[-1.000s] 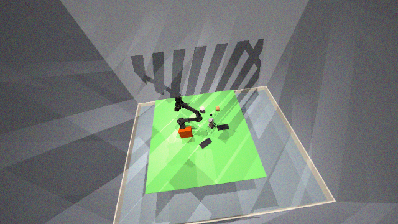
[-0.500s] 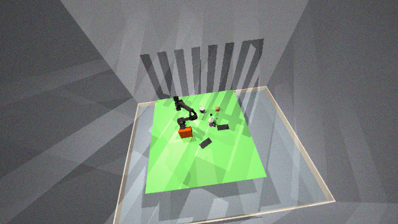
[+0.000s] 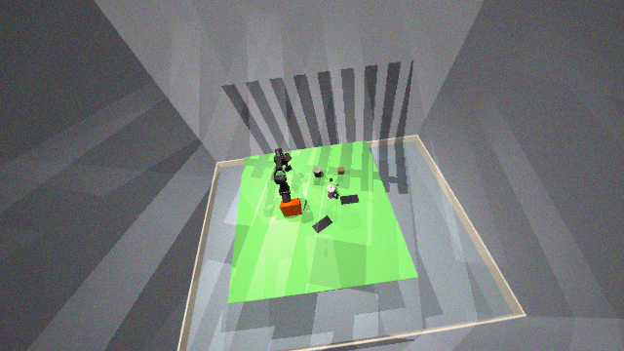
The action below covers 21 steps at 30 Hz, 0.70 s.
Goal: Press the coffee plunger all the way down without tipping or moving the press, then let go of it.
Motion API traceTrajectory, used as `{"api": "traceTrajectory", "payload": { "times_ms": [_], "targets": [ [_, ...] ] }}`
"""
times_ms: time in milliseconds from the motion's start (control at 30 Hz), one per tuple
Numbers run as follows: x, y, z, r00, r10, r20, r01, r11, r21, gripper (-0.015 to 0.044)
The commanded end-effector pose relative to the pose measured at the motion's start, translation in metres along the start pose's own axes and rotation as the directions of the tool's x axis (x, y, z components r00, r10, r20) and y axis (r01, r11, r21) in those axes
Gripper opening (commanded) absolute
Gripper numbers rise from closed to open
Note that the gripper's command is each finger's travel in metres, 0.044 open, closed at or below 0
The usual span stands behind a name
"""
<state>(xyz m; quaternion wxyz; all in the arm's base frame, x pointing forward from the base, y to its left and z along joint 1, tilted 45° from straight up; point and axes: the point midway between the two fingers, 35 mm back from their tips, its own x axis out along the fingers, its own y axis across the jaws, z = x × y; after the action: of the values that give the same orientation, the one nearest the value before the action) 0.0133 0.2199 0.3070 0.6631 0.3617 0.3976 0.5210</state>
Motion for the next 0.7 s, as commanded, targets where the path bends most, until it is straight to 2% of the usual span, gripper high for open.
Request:
{"api": "traceTrajectory", "payload": {
  "times_ms": [0, 400, 667],
  "targets": [
    [0.014, -0.011, 0.022, 0.995, -0.071, 0.064, 0.074, 0.997, -0.037, 0.0440],
    [0.036, -0.060, 0.096, 0.946, -0.262, 0.190, 0.288, 0.949, -0.128, 0.0440],
    [0.020, -0.109, 0.162, 0.886, -0.377, 0.269, 0.418, 0.902, -0.112, 0.0440]
  ]
}}
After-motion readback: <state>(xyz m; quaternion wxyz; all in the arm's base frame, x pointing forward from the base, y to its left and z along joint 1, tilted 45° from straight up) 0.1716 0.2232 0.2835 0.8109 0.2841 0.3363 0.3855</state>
